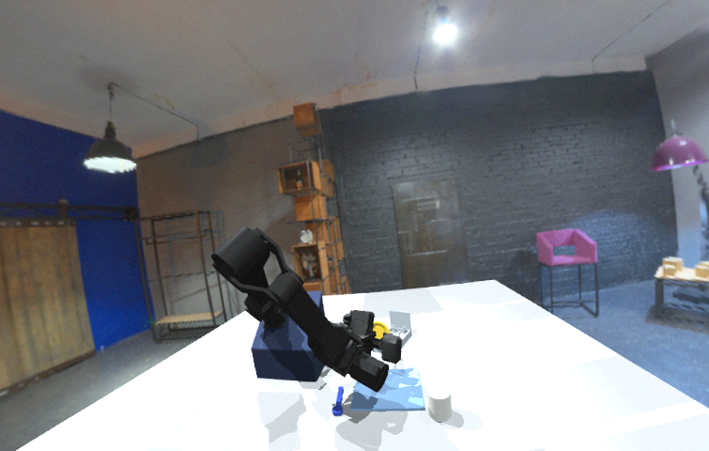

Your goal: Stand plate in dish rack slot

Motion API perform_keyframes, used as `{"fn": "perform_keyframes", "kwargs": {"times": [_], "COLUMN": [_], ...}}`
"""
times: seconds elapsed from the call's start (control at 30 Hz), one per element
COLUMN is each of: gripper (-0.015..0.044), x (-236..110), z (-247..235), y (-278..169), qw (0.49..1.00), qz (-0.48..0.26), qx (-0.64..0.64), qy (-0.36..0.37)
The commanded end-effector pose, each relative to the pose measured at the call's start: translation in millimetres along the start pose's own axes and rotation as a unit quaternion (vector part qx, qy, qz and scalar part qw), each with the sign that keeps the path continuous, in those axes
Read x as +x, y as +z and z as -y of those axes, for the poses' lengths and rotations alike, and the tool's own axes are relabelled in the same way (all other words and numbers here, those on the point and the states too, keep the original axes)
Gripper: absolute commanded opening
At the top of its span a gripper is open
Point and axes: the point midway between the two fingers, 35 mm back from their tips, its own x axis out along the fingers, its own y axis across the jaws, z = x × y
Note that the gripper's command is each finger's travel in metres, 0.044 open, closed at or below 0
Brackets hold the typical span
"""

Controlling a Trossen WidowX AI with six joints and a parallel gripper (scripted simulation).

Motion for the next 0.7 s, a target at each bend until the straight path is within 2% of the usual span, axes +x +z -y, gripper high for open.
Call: {"fn": "perform_keyframes", "kwargs": {"times": [0.0, 0.33, 0.67], "gripper": [0.0000, 0.0000, 0.0000], "x": [-3.6, -3.2, 11.9], "z": [-0.8, -0.7, 1.1], "y": [0.3, 0.3, 3.4], "qw": [0.999, 0.999, 0.999], "qz": [0.018, 0.019, 0.015], "qx": [-0.036, -0.038, -0.036], "qy": [-0.018, -0.019, -0.019]}}
